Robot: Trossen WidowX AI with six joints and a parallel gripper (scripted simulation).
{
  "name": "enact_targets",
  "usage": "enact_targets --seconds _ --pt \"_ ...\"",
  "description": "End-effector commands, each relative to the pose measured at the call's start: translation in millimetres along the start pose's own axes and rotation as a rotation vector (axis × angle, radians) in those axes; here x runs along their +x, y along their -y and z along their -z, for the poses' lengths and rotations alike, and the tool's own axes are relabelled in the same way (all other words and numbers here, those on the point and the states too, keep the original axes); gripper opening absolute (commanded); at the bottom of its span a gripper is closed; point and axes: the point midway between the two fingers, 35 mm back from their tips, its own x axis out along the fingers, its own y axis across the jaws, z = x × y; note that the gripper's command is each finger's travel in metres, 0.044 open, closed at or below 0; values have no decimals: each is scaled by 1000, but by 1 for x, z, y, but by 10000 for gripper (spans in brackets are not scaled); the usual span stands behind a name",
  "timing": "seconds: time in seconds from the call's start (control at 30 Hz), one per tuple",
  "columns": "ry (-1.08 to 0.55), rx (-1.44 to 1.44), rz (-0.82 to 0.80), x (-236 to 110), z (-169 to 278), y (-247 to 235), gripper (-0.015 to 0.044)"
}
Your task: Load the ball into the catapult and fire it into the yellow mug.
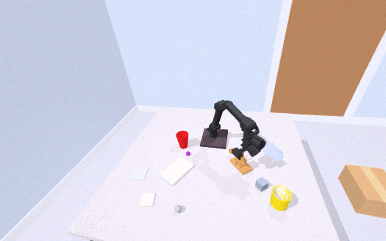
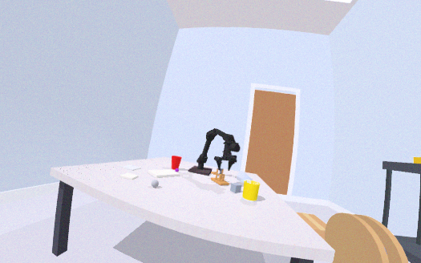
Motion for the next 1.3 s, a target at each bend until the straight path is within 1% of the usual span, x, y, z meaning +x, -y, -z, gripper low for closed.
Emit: enact_targets --seconds 0.0,0.03,0.07,0.2,0.23,0.33,0.37,0.43,0.47,0.5,0.6,0.63,0.8,0.97,1.1,1.27 --pt "11 7 -1 -32 4 1 440" --pt "11 7 -1 -32 4 1 440" --pt "24 1 -2 -19 -1 0 440" --pt "24 1 -2 -22 -1 0 440" --pt "27 1 -2 -29 0 0 440" --pt "38 2 -3 -65 4 1 440" --pt "40 3 -3 -72 5 1 440" --pt "41 3 -3 -75 5 1 440" --pt "24 -1 -2 -54 3 3 414" --pt "23 11 -2 -52 4 12 387" --pt "16 82 -1 -42 15 60 309" --pt "15 107 -1 -38 20 77 300" --pt "7 226 1 -22 57 148 300" --pt "2 347 5 -5 110 207 300" --pt "0 444 9 8 160 241 300" --pt "-2 563 17 23 228 266 300"
